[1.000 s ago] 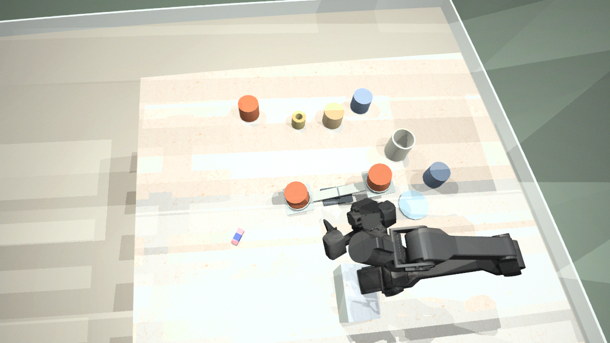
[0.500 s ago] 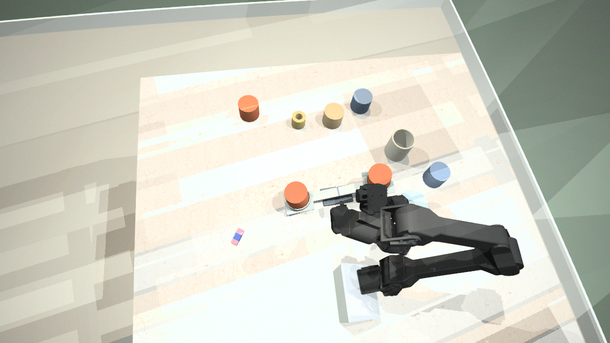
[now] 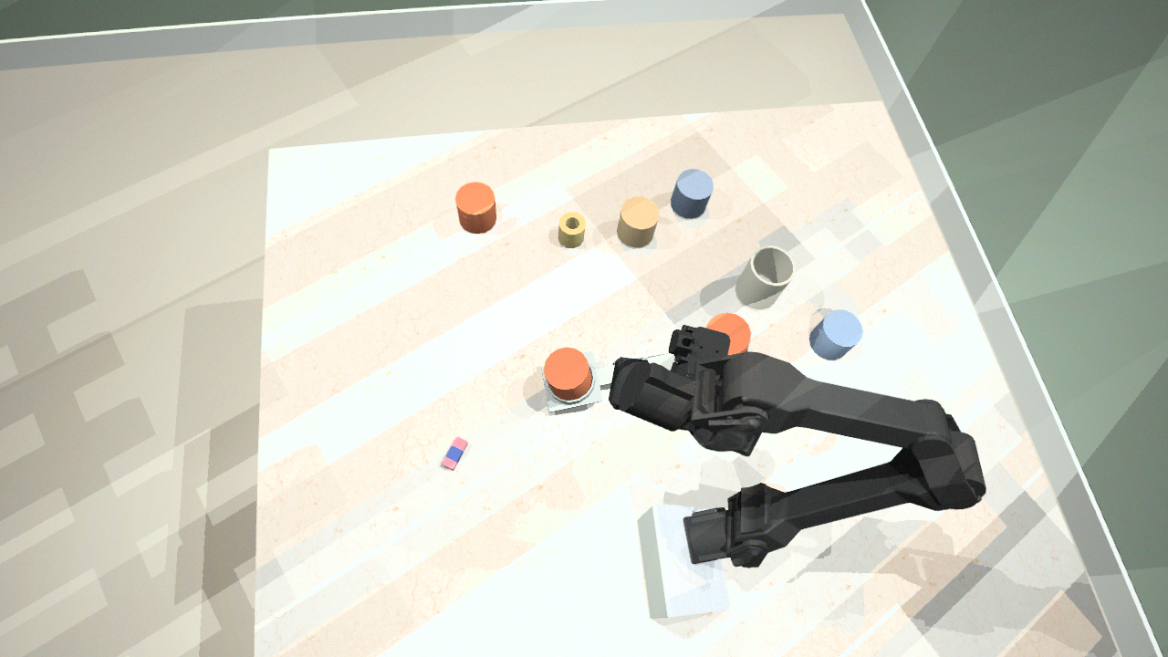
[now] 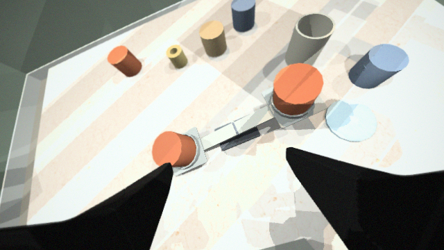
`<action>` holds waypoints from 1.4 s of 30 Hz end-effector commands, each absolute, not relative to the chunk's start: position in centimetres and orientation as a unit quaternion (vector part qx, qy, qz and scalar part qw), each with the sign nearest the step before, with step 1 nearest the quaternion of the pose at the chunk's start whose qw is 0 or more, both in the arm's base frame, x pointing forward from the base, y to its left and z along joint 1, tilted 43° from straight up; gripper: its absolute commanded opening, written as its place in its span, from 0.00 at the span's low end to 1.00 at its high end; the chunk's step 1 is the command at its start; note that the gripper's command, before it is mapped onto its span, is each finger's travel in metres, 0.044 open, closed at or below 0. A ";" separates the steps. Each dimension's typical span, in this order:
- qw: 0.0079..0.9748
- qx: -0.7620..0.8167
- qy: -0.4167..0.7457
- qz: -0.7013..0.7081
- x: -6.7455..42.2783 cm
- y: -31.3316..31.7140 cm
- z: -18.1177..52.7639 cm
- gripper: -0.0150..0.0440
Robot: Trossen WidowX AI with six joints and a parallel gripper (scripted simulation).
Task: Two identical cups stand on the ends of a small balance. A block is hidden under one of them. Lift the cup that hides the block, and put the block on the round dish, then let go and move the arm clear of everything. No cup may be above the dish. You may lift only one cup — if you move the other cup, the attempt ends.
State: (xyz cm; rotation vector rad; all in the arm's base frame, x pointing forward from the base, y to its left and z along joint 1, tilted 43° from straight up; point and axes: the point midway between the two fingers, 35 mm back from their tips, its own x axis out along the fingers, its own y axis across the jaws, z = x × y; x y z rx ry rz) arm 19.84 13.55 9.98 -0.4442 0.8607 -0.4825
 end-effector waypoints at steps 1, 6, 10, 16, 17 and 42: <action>0.853 -0.149 0.418 -0.276 20.9 14.3 8.9 1.00; 0.842 -0.085 0.420 -0.328 22.1 14.9 7.5 1.00; 0.829 -0.034 0.417 -0.370 23.0 15.3 6.3 1.00; 0.803 0.040 0.407 -0.433 24.5 15.6 4.3 1.00; 0.798 0.052 0.405 -0.443 24.7 15.7 3.9 1.00; 0.636 0.279 0.297 -0.656 29.4 14.9 -5.3 1.00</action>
